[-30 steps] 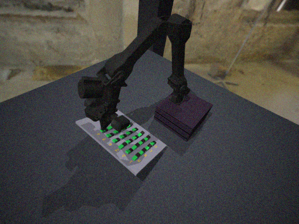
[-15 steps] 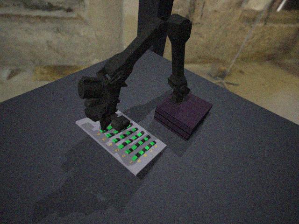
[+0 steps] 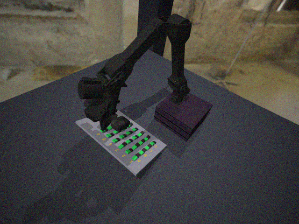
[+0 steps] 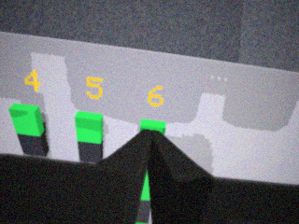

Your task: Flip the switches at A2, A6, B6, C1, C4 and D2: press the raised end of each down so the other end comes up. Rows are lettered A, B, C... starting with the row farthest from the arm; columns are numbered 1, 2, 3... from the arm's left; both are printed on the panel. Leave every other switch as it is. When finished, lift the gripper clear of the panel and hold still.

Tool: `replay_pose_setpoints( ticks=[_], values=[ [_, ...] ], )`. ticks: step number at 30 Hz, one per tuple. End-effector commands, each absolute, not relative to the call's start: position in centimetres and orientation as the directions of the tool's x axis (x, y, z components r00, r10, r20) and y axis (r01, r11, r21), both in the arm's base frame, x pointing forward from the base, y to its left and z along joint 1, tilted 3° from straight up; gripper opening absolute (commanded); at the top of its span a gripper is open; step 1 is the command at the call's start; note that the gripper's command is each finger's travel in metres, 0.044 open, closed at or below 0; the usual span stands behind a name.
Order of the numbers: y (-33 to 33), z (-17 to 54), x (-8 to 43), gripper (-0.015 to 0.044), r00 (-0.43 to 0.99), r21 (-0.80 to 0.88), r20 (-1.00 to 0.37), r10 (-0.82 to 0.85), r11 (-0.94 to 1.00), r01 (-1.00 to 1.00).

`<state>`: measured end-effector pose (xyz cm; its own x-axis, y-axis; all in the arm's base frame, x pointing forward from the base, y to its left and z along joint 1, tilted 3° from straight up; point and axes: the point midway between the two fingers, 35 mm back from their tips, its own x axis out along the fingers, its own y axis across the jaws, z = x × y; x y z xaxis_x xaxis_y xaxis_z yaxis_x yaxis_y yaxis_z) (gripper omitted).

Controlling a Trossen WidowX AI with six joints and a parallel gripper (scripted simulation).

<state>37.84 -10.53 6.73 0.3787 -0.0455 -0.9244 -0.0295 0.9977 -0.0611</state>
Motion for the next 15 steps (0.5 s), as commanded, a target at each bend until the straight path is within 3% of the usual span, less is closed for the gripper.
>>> replay_pose_setpoints(
  ticks=[1,15],
  values=[
    [-10.6,6.68,37.92,0.0,0.38,-0.065,-0.923,-0.051,0.998,-0.026],
    [-10.61,6.51,37.99,0.0,0.38,-0.065,-0.923,-0.051,0.998,-0.026]
  ],
)
